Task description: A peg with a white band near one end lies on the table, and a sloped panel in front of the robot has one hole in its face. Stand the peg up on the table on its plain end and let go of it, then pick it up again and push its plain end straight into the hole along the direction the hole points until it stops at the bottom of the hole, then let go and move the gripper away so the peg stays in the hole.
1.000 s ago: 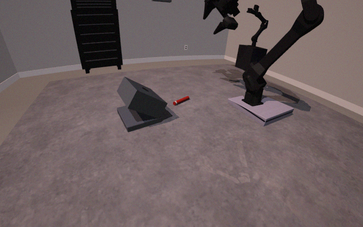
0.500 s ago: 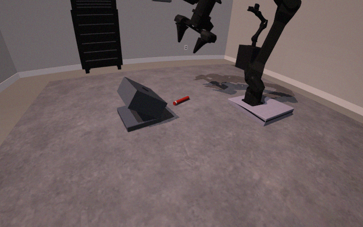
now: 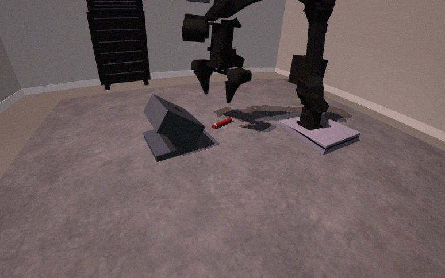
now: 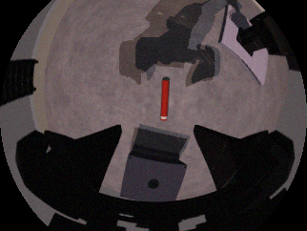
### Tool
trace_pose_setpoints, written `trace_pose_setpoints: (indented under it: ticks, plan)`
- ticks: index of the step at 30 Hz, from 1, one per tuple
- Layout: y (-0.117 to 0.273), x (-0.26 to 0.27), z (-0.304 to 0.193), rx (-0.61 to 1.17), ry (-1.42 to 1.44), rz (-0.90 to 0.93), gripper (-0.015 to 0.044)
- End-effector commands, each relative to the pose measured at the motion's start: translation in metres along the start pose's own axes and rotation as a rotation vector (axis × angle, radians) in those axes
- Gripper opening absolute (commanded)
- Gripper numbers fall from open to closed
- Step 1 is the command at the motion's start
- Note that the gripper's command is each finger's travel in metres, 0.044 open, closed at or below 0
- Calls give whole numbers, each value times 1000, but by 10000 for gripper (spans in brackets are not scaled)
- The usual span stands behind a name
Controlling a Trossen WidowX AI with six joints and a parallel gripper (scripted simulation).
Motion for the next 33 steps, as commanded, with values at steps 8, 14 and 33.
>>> trace_pose_setpoints:
  ticks: [8,14,33]
  plan:
    - [-19,-7,-15,-20,-20,-36,440]
    - [-29,-7,-16,-20,-20,-36,440]
    - [-60,-8,-15,-21,-18,-38,440]
Point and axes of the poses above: the point midway between the two fingers, 35 mm back from their tips, its own y axis back along the fingers, its own x axis across the jaws, z = x × y, the point moved 7 cm from there along y, back along the fingers, and after that the axes turned 9 degrees about y, right-handed, at the moved point
